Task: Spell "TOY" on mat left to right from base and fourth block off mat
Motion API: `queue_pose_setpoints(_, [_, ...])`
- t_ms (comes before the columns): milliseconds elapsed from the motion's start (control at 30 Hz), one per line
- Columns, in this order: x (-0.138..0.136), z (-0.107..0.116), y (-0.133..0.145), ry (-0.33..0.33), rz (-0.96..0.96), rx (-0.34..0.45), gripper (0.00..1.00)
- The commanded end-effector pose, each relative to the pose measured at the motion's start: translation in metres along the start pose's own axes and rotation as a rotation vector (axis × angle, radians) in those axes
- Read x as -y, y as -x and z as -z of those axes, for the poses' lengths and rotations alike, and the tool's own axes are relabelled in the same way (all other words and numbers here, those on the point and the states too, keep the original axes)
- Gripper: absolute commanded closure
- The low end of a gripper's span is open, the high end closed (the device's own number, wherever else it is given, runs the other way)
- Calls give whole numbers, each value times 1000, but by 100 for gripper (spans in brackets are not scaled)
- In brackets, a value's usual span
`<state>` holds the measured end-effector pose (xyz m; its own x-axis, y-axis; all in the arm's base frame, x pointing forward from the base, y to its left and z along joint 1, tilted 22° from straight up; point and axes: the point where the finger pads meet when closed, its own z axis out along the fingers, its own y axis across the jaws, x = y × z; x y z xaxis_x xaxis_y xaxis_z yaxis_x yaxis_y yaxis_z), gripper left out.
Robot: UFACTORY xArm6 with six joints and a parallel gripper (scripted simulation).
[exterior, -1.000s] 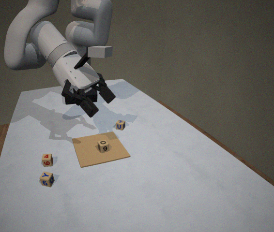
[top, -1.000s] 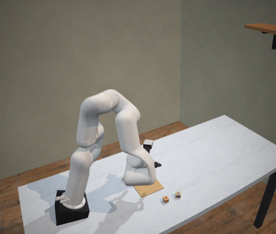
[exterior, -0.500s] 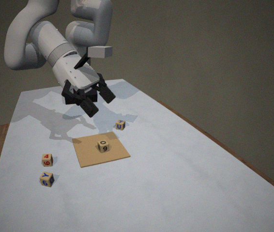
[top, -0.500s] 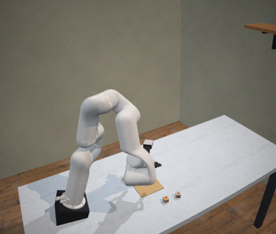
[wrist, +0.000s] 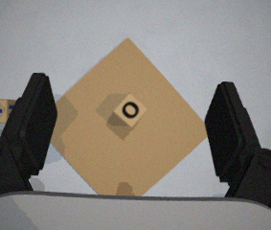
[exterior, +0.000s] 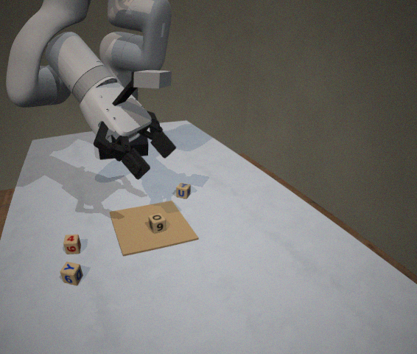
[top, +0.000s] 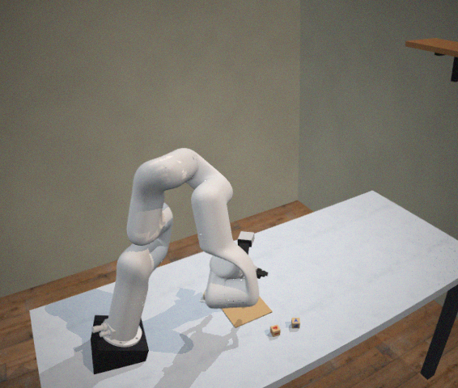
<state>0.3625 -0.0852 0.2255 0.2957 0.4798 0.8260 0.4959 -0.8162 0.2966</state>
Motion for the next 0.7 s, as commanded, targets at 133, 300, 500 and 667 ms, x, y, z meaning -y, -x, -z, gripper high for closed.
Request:
queue_pose_setpoints(133, [-1,0,0,1,2,-1,0])
queue_pose_setpoints(300, [-56,24,21,7,7,-13,0])
queue_pose_setpoints(500, [-79,38,35,7,8,-13,0])
queue_pose_setpoints(667, [-106,60,59,5,5,-8,0])
